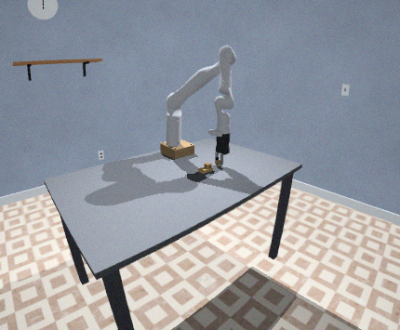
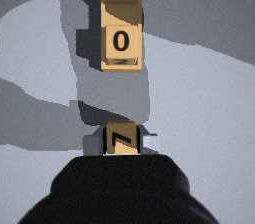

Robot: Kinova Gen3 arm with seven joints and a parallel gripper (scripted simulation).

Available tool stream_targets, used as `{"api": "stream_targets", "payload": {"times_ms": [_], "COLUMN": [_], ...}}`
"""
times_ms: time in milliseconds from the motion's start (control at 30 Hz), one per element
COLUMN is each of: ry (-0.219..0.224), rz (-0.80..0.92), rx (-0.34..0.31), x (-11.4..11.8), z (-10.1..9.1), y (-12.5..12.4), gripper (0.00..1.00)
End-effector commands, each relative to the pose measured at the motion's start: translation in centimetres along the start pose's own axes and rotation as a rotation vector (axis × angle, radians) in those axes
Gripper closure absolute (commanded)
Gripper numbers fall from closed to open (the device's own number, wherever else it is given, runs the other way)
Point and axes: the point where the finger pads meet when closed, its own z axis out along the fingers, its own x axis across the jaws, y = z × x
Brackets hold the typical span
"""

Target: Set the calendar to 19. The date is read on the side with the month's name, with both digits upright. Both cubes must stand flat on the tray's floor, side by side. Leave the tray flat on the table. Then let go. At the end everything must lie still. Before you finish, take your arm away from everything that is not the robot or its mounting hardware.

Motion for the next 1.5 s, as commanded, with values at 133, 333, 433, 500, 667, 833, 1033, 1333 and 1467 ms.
{"api": "stream_targets", "payload": {"times_ms": [133, 333, 433, 500, 667, 833, 1033, 1333, 1467], "ry": [-0.001, -0.001, -0.001, -0.001, -0.001, -0.001, -0.001, -0.001, -0.001], "rz": [0.0, 0.0, 0.0, 0.0, 0.0, 0.0, 0.0, 0.0, 0.0], "rx": [-0.001, -0.001, -0.001, -0.001, -0.001, -0.001, -0.001, -0.001, -0.001], "x": [-0.04, -0.04, -0.04, -0.04, -0.04, -0.04, -0.04, -0.04, -0.04], "z": [-0.02, 0.1, 0.19, 0.25, 0.32, 0.36, 0.36, 0.36, 0.36], "y": [0.01, 0.02, 0.02, 0.02, 0.01, 0.01, 0.01, 0.01, 0.01], "gripper": [0.43, 0.43, 0.43, 0.43, 0.43, 0.43, 0.43, 0.43, 0.43]}}
